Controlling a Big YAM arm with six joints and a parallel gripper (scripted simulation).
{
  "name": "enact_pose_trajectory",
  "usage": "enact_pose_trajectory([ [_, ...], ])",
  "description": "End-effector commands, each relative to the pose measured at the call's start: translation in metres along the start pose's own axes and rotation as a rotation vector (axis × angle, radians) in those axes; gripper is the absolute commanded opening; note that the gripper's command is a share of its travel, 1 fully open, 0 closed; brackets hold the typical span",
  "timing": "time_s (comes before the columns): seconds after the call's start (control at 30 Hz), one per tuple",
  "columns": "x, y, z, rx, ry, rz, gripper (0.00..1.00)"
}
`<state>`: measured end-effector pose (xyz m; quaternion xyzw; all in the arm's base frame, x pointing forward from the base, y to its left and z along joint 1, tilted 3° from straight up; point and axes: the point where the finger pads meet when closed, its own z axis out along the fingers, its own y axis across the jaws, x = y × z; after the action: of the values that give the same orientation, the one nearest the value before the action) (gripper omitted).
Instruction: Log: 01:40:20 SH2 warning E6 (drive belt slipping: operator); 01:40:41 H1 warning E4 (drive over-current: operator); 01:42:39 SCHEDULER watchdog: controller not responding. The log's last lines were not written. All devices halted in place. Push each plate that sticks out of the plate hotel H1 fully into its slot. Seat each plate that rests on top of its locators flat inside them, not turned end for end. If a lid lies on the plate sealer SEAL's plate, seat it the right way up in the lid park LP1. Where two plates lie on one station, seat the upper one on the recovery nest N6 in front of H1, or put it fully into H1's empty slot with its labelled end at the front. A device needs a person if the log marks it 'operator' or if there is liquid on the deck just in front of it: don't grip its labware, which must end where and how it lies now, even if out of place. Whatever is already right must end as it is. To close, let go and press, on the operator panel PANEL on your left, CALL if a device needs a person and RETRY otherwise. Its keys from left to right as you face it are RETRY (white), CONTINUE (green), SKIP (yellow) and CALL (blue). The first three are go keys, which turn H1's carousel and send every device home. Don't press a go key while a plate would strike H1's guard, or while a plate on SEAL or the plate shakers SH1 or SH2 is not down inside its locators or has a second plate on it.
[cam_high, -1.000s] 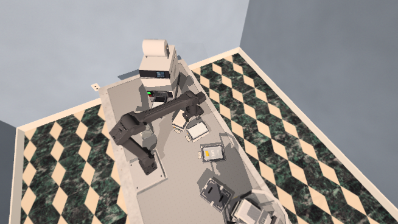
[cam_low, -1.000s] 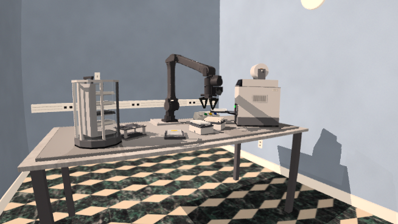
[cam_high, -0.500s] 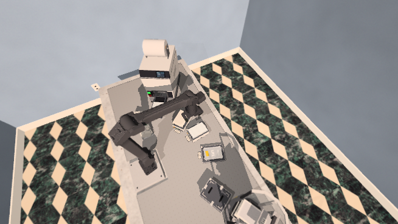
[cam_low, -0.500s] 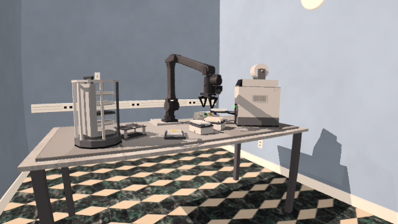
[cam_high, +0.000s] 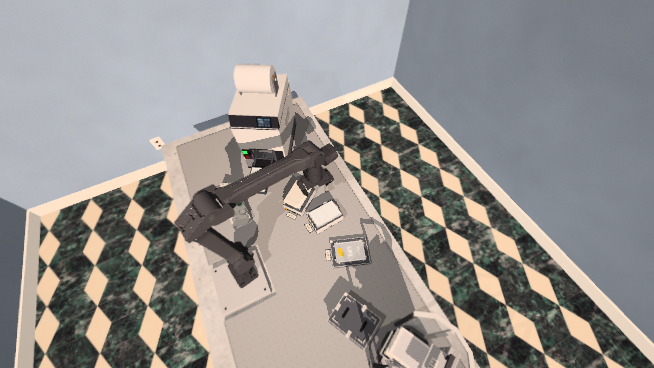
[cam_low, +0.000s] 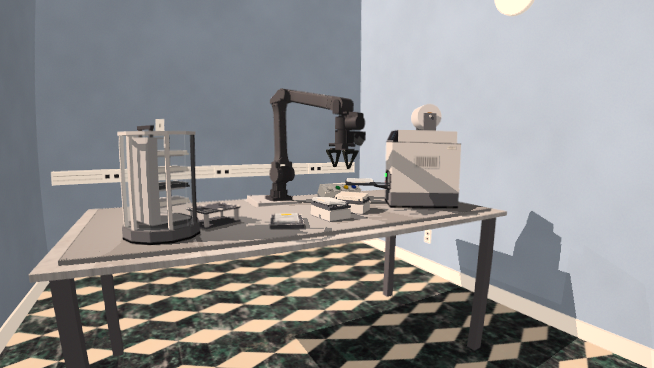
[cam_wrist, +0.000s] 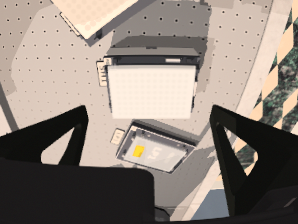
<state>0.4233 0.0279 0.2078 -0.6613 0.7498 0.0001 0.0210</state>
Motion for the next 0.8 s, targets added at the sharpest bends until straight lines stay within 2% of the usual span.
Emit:
enact_pose_trajectory([
  [0.0,-0.004,-0.020,-0.023,0.038,-0.006,-0.008,1.00],
  [0.13,-0.003,-0.017,-0.047,0.068,-0.011,-0.008,1.00],
  [0.43,0.000,-0.016,-0.071,0.068,-0.011,-0.003,1.00],
  [0.5,0.000,-0.016,-0.071,0.068,-0.011,-0.003,1.00],
  [0.53,0.000,-0.019,-0.063,0.047,-0.007,-0.001,1.00],
  [0.57,0.000,-0.019,-0.062,0.043,-0.006,-0.001,1.00],
  [0.63,-0.001,-0.021,-0.063,0.055,-0.008,-0.001,1.00],
  [0.77,-0.001,-0.021,-0.063,0.054,-0.008,-0.001,1.00],
])
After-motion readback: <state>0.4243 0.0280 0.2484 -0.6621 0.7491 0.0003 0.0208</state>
